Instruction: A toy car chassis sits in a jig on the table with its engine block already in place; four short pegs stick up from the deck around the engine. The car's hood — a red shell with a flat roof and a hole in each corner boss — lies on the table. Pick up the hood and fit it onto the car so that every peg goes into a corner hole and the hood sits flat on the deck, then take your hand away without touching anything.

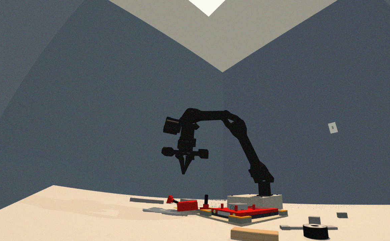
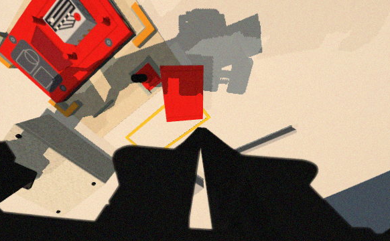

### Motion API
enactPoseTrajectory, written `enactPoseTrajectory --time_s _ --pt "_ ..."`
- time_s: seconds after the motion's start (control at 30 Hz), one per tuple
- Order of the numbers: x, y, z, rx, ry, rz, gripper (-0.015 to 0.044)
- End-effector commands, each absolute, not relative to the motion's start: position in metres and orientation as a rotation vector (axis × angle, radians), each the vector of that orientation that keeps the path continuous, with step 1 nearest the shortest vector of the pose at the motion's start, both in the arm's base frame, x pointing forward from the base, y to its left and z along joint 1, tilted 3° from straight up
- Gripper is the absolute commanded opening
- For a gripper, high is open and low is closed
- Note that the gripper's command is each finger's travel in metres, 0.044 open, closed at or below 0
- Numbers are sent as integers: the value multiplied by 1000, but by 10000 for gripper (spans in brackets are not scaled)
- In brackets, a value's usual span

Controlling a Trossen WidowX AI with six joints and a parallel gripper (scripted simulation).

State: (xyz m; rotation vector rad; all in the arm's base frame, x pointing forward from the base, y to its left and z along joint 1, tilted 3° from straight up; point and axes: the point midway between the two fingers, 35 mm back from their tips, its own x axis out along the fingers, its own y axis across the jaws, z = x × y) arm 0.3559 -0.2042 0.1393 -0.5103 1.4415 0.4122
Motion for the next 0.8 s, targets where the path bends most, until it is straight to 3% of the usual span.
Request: enactPoseTrajectory --time_s 0.0,0.2,0.77 --pt "356 -204 139 -511 1440 411 0" --pt "356 -204 139 -511 1440 411 0" --pt "353 -174 90 -602 1426 511 440"
